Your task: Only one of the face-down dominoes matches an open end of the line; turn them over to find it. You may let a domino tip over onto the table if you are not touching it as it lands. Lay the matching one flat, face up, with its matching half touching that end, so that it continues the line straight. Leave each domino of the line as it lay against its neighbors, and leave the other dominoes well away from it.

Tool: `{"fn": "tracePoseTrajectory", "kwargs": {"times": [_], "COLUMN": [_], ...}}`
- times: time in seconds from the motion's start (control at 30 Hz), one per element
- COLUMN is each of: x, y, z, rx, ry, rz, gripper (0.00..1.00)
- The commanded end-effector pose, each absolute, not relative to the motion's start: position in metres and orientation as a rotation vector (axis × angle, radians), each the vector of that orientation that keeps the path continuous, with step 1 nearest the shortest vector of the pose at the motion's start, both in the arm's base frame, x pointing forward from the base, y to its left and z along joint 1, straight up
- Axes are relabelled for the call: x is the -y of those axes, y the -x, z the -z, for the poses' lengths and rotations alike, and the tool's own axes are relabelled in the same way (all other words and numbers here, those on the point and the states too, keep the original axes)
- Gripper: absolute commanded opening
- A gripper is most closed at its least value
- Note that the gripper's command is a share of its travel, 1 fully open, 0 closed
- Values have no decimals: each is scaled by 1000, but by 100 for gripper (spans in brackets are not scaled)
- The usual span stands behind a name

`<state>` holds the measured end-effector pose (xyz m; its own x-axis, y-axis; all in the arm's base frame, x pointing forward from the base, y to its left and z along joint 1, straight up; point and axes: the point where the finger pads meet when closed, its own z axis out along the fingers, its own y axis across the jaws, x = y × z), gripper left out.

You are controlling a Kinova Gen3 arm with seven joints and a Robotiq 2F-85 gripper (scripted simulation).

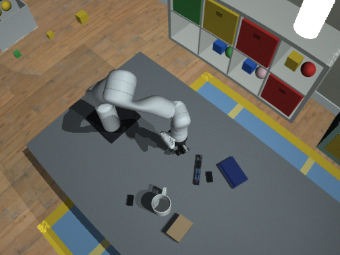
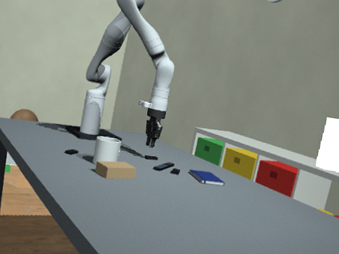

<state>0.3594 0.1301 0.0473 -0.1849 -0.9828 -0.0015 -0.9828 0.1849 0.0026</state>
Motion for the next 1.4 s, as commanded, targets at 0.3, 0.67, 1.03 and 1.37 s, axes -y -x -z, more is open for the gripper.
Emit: {"fn": "tracePoseTrajectory", "kwargs": {"times": [0.3,0.67,1.03,1.37], "x": [-132,-133,-133,-133], "y": [-358,-359,-360,-360], "z": [-22,-17,-17,-17], "rx": [2413,2416,2417,2417], "ry": [-2010,-2012,-2012,-2012], "rz": [8,4,4,4], "gripper": [47,47,47,47]}}
